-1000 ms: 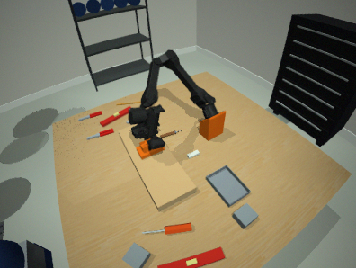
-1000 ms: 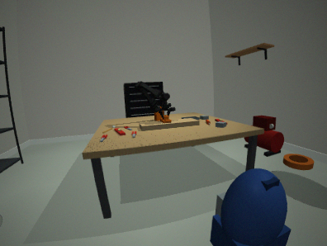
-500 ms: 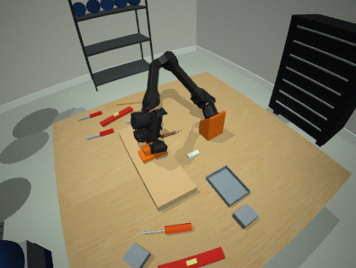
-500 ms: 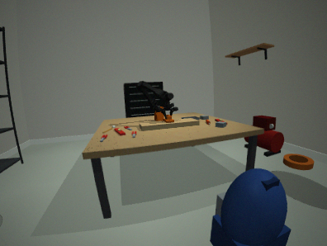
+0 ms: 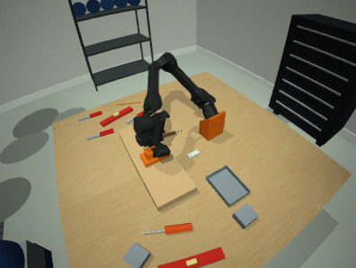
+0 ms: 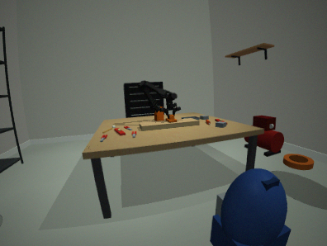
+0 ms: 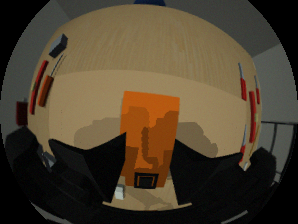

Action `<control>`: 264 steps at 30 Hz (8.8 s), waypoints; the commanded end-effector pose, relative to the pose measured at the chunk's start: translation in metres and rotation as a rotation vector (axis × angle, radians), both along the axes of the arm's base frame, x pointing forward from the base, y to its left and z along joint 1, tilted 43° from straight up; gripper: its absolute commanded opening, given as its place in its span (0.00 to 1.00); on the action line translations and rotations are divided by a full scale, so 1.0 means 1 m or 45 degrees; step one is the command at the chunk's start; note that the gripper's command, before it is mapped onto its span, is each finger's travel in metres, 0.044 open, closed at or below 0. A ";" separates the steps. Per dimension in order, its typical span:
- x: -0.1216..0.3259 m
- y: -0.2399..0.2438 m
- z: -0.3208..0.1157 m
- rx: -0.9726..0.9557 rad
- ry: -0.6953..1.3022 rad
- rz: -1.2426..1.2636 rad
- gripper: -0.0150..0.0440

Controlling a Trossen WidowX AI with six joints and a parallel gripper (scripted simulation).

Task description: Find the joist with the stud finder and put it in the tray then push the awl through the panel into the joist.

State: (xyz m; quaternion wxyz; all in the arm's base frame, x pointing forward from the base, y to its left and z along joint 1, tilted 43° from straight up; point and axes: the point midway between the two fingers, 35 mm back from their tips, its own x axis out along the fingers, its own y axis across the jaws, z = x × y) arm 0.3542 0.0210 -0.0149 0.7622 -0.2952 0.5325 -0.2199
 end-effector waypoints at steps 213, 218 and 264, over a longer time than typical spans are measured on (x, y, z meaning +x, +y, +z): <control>0.000 -0.004 0.003 0.009 0.003 0.000 0.25; 0.000 -0.011 0.009 0.009 0.003 0.000 0.25; -0.001 -0.070 0.064 0.004 0.004 0.000 0.25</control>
